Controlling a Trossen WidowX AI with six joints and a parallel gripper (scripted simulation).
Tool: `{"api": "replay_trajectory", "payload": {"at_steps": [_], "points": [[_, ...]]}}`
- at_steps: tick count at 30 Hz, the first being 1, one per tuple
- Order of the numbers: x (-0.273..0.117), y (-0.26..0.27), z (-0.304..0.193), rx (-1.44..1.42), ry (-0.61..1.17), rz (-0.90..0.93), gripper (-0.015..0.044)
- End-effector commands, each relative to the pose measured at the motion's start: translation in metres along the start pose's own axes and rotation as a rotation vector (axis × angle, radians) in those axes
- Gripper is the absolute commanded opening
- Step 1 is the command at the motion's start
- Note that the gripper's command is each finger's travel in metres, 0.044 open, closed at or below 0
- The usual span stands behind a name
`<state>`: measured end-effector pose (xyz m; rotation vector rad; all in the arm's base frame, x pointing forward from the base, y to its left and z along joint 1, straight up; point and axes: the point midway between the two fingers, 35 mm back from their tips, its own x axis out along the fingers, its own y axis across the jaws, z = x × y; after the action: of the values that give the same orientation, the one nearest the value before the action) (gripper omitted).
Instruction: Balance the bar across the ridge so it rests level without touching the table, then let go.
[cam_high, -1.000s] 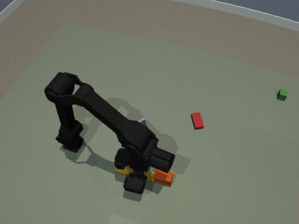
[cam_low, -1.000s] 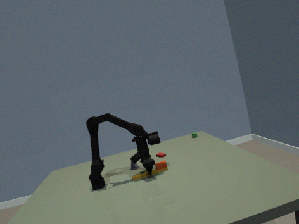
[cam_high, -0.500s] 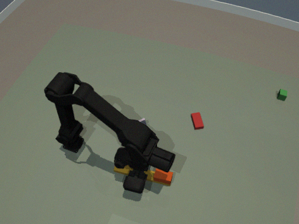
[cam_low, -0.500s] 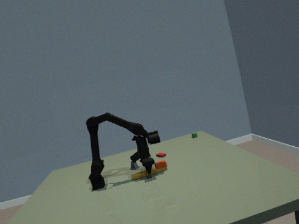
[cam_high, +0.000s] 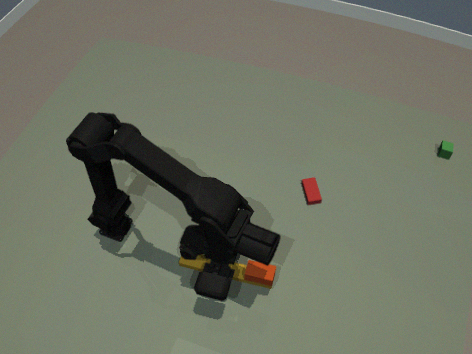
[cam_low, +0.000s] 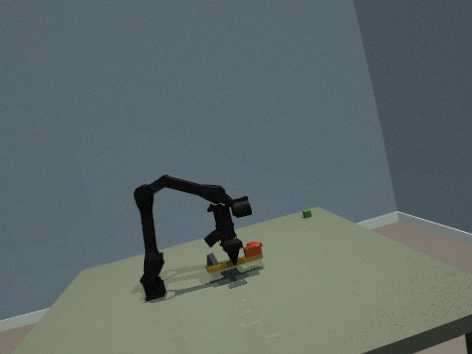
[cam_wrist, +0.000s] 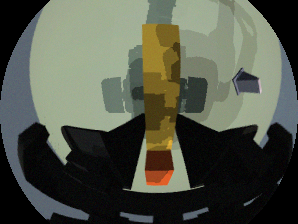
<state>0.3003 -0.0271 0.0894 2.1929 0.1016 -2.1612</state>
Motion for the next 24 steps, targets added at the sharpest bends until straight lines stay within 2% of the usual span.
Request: {"api": "replay_trajectory", "payload": {"at_steps": [1, 24], "points": [[-0.012, 0.001, -0.001, 0.002, 0.01, 0.005, 0.0], [-0.062, -0.003, 0.004, -0.055, 0.01, 0.007, 0.0]]}}
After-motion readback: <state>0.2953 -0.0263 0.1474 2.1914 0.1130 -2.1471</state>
